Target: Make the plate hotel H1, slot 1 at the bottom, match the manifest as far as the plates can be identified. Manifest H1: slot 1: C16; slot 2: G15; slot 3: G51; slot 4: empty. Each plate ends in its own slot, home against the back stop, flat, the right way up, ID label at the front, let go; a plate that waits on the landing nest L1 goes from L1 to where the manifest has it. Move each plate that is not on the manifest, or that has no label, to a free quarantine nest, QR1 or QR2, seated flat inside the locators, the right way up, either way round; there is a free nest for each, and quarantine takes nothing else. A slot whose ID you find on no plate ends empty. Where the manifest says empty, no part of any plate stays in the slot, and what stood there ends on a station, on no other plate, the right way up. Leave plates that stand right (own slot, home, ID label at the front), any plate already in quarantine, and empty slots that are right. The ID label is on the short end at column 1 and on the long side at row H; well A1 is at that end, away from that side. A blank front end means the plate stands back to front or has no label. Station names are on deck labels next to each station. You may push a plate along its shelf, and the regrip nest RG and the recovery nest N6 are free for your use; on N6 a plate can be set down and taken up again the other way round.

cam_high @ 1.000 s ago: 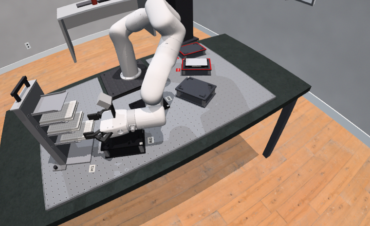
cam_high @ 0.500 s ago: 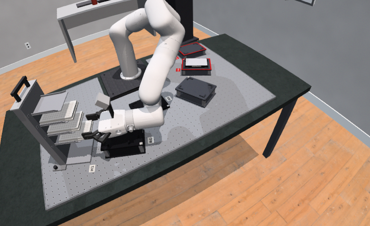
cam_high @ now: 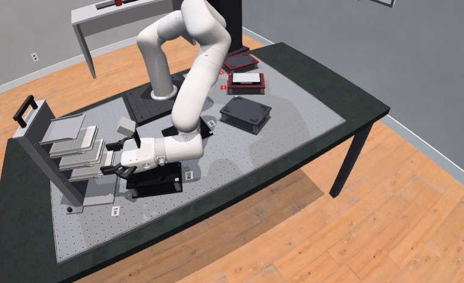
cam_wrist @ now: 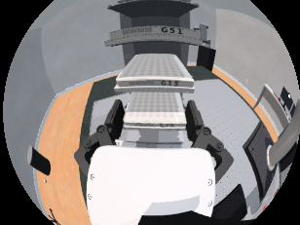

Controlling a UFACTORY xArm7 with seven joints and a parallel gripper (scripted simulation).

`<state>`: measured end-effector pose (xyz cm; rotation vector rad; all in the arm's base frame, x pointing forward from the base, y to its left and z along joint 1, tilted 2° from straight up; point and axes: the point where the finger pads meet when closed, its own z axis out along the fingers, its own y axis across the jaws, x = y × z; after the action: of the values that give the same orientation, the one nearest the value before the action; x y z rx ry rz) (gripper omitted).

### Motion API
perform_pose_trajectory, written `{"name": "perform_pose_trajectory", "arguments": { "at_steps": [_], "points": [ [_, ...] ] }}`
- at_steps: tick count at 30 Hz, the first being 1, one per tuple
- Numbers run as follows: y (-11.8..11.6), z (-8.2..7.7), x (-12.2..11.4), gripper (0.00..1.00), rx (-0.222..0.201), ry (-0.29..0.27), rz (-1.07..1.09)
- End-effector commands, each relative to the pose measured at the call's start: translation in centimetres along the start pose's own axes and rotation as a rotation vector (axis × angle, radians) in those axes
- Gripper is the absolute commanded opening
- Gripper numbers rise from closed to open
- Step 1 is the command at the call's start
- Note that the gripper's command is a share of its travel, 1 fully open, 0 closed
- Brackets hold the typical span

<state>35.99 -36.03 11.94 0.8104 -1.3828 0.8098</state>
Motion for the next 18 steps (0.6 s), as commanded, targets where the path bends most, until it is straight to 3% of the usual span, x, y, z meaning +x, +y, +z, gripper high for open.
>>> {"name": "perform_pose_trajectory", "arguments": {
  "at_steps": [1,18],
  "points": [
    [-0.07,0.25,0.17,0.00,-0.001,0.000,0.004],
    [-0.06,1.00,0.17,0.00,-0.001,0.000,0.004]
  ]
}}
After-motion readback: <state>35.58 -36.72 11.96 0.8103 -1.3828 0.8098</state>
